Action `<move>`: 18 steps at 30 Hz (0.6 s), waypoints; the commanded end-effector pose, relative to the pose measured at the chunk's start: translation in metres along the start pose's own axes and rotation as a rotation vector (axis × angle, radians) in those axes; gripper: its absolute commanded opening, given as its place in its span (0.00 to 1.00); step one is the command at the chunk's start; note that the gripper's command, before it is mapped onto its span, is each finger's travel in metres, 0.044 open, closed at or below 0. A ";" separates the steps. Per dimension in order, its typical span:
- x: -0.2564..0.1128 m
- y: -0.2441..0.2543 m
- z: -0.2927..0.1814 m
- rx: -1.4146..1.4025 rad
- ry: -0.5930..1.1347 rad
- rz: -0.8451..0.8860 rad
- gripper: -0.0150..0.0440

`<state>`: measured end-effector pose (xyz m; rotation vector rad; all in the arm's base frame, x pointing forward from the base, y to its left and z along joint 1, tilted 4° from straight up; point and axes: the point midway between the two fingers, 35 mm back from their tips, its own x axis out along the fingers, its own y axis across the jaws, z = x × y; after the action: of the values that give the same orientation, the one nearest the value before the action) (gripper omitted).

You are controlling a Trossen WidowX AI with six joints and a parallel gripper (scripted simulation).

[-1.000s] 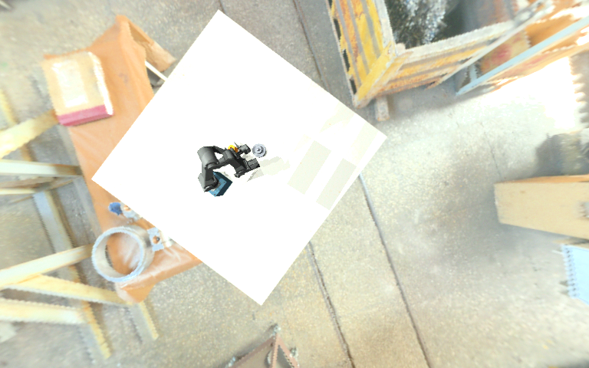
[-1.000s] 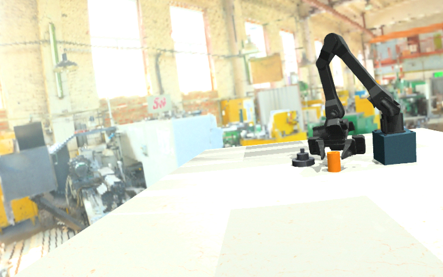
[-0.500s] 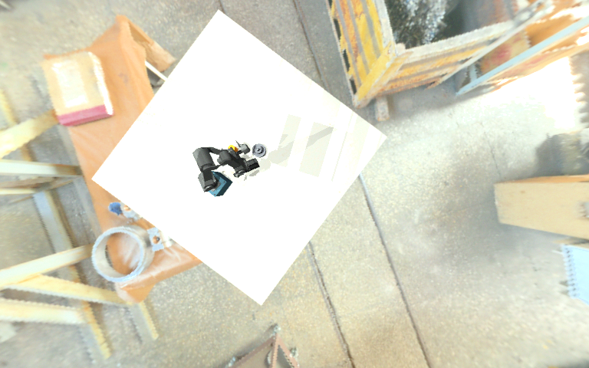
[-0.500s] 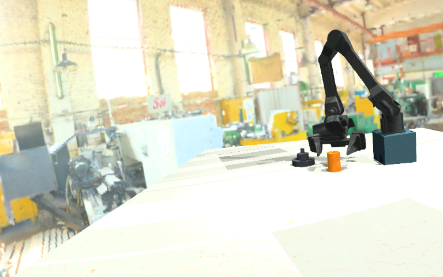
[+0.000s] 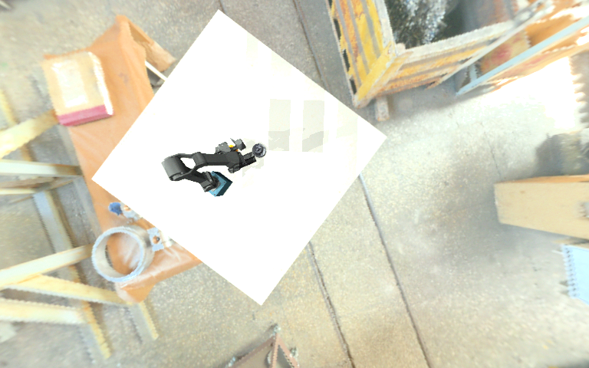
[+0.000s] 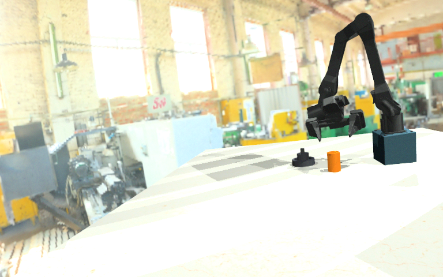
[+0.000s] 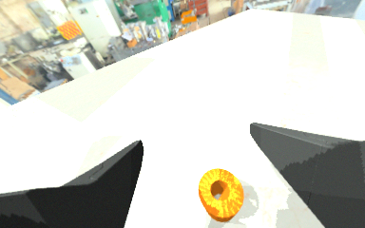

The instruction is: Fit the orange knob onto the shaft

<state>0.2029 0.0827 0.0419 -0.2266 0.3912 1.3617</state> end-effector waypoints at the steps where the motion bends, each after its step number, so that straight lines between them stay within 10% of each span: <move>1: 0.007 0.004 -0.001 0.034 0.264 0.106 1.00; 10: -0.010 -0.002 0.024 0.028 0.996 -0.060 1.00; 18: -0.016 -0.005 0.034 0.011 1.067 -0.136 1.00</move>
<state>0.2095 0.0822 0.0758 -0.9423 1.2249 1.0414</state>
